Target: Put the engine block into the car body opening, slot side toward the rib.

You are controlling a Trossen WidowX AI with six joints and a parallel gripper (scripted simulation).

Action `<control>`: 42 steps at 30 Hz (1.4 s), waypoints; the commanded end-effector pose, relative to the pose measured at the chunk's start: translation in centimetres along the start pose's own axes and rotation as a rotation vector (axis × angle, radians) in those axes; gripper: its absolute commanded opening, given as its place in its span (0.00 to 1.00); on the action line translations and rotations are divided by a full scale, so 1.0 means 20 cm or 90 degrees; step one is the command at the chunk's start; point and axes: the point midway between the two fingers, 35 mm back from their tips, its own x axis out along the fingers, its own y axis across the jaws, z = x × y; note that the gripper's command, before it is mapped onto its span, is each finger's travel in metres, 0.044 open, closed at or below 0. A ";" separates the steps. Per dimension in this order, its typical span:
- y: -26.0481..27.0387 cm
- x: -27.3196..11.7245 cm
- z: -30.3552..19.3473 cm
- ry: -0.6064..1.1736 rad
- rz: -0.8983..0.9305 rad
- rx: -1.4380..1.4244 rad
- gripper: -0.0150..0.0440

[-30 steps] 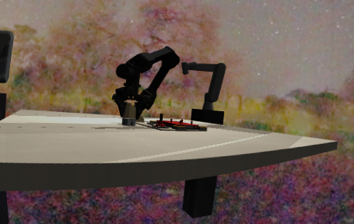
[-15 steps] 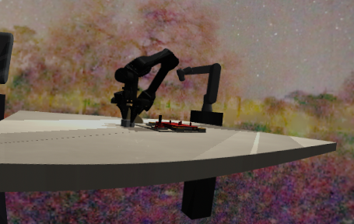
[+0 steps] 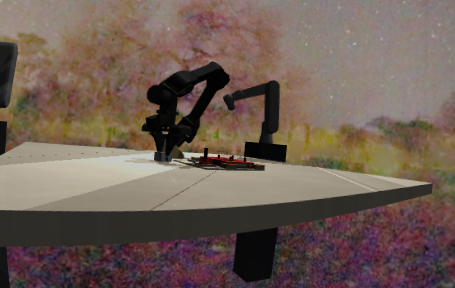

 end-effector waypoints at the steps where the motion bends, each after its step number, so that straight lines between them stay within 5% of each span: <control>1: 0.01 -0.06 0.03 -0.021 0.003 0.000 0.25; 42: 0.04 -0.58 -0.02 0.010 -0.001 -0.022 0.25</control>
